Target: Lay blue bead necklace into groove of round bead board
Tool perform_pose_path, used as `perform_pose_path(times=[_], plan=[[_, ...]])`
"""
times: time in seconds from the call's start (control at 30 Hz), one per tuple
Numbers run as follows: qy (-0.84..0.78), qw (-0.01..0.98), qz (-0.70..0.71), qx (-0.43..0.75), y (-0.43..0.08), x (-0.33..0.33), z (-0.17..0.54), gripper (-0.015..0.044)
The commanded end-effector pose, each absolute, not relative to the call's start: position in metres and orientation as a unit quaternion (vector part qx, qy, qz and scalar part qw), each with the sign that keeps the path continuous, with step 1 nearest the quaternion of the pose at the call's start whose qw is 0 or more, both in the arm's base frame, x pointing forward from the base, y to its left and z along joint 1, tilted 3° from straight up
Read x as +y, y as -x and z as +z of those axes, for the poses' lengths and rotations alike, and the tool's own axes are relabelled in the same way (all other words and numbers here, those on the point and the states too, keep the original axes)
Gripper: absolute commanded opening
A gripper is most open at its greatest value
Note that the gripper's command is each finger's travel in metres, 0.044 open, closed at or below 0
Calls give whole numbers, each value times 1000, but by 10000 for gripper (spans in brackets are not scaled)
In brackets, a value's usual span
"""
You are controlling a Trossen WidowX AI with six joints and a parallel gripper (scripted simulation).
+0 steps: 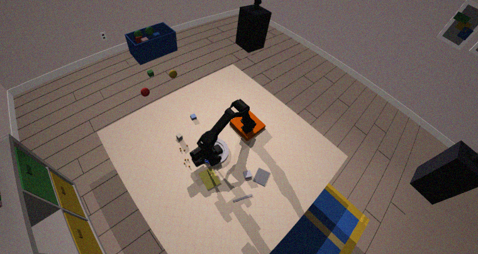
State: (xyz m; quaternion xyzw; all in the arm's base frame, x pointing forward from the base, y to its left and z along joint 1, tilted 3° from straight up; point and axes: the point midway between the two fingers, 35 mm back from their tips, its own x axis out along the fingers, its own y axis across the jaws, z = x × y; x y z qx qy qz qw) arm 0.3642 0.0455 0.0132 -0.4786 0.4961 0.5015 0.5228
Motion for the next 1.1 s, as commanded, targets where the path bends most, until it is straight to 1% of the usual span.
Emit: perform_pose_path(times=[0.0, 0.03, 0.23, 1.07], plan=[[479, 523, 501, 496, -364, 46, 13, 65], [479, 523, 501, 496, -364, 46, 13, 39], [479, 523, 501, 496, -364, 46, 13, 0], [479, 523, 501, 496, -364, 46, 13, 0]])
